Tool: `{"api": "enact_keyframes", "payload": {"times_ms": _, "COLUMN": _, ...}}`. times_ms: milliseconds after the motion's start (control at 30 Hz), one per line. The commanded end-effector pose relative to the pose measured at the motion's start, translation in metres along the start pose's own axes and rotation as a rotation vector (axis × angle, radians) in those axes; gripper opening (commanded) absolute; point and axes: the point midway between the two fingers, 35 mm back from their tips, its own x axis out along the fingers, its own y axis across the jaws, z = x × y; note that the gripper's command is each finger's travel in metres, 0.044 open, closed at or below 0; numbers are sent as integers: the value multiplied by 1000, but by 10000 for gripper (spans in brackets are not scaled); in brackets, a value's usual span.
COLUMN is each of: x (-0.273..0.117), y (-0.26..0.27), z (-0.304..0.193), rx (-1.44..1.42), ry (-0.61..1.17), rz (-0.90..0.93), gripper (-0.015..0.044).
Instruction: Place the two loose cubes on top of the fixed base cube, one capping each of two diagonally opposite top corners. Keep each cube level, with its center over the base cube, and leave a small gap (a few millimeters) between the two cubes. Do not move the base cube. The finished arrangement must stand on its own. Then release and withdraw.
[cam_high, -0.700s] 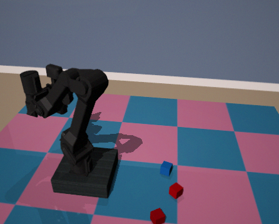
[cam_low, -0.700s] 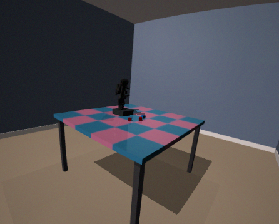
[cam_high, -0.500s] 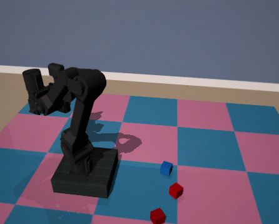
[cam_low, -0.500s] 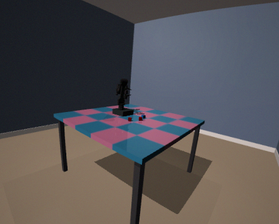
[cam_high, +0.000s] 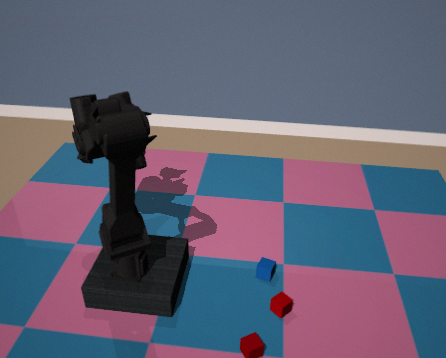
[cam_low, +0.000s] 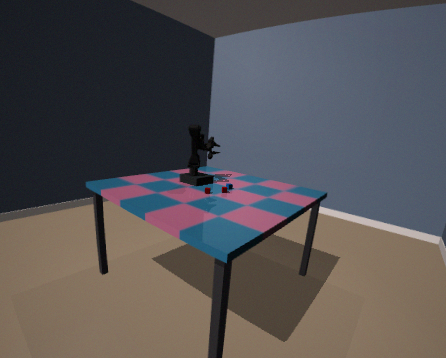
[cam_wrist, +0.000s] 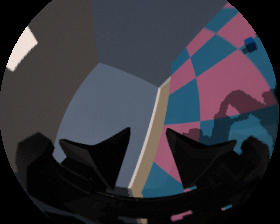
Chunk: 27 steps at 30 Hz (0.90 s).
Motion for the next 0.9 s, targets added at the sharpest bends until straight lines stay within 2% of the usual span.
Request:
{"api": "enact_keyframes", "payload": {"times_ms": 0, "x": 20, "y": -4, "z": 9, "rx": -72, "ry": -23, "rz": -48, "gripper": 265}}
{"api": "enact_keyframes", "payload": {"times_ms": 467, "x": 97, "y": -40, "z": 70, "rx": -298, "ry": -114, "rz": -326, "gripper": 265}}
{"api": "enact_keyframes", "payload": {"times_ms": 867, "x": 137, "y": -88, "z": 146, "rx": -395, "ry": -133, "rz": -619, "gripper": 265}}
